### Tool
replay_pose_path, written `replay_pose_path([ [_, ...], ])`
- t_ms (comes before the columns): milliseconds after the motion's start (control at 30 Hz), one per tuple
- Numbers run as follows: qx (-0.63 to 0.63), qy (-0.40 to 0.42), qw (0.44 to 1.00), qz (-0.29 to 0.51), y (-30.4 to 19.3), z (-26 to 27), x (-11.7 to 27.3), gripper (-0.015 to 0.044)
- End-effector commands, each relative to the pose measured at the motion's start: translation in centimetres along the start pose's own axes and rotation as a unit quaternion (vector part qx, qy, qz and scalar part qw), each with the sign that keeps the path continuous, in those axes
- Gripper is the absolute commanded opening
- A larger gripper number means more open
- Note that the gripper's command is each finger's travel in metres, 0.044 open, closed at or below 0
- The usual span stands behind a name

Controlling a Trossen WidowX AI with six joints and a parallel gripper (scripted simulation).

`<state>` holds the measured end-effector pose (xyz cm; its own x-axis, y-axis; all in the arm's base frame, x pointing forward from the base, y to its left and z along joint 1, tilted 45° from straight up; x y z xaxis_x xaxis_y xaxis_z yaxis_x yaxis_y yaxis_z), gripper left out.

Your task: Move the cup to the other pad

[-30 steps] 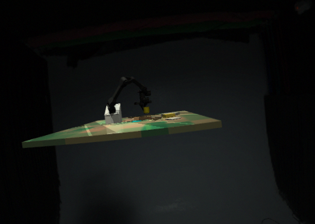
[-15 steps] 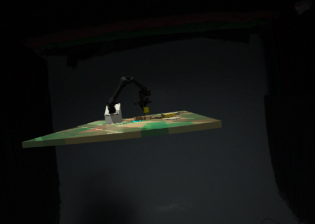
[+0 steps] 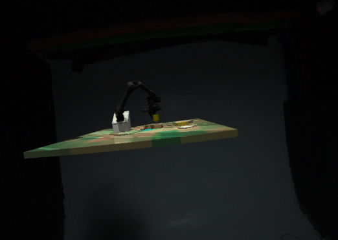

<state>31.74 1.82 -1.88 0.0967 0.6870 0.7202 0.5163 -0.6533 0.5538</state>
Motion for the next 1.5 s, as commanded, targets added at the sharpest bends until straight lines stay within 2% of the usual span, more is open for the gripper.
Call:
replay_pose_path([
  [0,0.002,-0.002,1.000,-0.001,0.3,-0.8,-0.1,0.0000],
  [1467,0.002,-0.004,1.000,-0.001,4.0,-8.2,0.3,0.0000],
])
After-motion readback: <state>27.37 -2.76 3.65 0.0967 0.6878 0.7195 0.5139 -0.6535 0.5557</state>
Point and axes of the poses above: the point midway between the two fingers, 35 mm back from their tips, its own x axis back along the fingers, its own z axis across the jaws, y = z × x, the point moved 3 cm from there along x, back along the fingers, and after that the axes turned 9 degrees about x, right-handed, at the moved point
